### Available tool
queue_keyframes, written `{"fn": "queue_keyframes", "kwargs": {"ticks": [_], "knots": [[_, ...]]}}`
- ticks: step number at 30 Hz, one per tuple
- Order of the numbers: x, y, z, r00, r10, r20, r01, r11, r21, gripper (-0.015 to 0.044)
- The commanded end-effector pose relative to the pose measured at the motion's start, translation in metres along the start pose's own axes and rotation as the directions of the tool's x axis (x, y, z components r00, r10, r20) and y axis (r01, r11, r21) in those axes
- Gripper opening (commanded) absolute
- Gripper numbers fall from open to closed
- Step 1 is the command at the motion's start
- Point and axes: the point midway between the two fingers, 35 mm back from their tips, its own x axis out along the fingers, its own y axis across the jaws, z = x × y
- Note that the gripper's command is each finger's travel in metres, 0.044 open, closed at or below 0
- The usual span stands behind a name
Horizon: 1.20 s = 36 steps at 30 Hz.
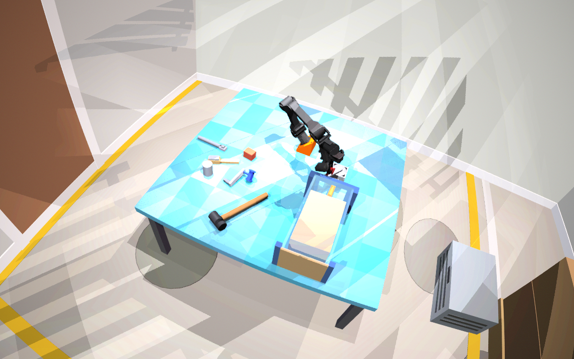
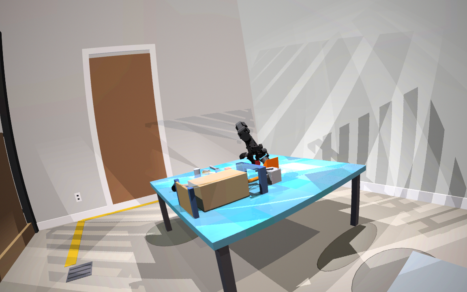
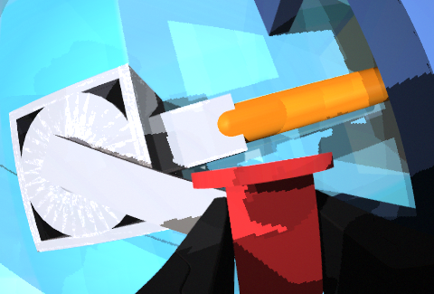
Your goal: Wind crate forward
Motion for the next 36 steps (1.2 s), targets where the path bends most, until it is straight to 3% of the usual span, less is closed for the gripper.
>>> {"fn": "queue_keyframes", "kwargs": {"ticks": [1,36], "knots": [[0.005,-0.004,0.009,1.000,-0.009,0.009,0.009,1.000,0.003,0.0000],[0.021,-0.007,0.048,1.000,-0.010,0.013,0.010,1.000,0.003,0.0000]]}}
